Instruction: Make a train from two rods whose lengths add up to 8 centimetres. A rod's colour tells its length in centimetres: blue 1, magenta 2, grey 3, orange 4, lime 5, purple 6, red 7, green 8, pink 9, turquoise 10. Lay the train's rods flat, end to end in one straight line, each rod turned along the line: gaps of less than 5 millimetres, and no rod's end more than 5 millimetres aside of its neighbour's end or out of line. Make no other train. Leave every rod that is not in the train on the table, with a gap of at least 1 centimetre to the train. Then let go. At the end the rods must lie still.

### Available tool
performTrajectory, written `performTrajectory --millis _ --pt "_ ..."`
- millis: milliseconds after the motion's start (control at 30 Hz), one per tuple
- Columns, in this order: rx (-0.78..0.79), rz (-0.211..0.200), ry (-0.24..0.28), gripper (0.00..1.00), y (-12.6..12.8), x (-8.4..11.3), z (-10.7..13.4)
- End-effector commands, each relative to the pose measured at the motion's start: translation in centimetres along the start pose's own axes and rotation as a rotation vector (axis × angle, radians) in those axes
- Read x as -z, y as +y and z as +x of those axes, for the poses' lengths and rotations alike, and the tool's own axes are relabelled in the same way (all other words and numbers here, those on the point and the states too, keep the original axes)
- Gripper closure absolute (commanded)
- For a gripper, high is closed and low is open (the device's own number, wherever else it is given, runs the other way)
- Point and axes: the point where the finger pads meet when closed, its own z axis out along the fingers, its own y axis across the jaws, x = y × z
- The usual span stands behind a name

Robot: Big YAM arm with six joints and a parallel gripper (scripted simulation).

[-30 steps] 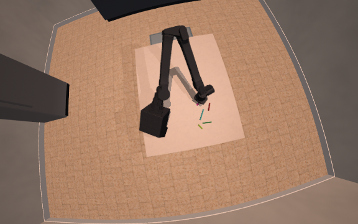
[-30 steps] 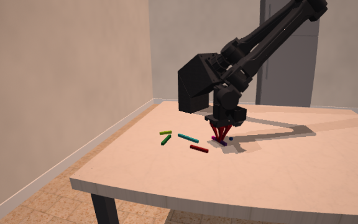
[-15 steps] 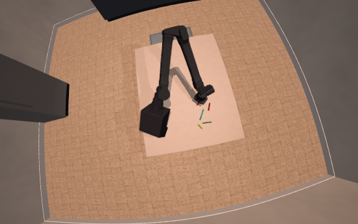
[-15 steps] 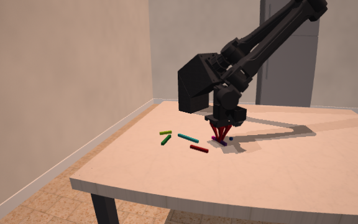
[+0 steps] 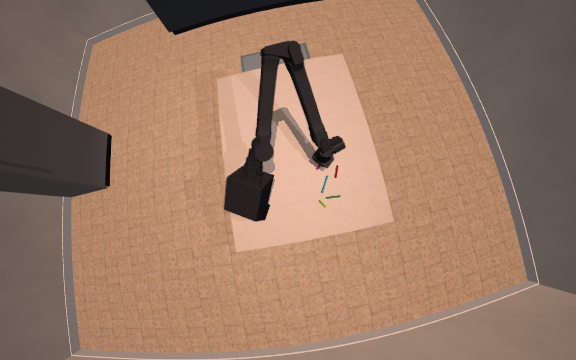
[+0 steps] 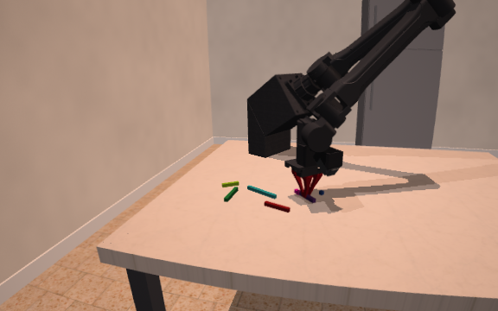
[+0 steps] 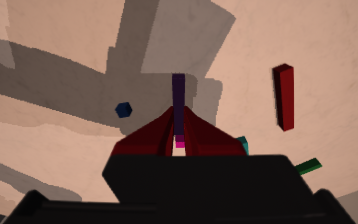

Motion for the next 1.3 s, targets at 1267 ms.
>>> performTrajectory --millis 1267 --pt "0.012 0.015 -0.014 0.77 -0.5 4.4 -0.7"
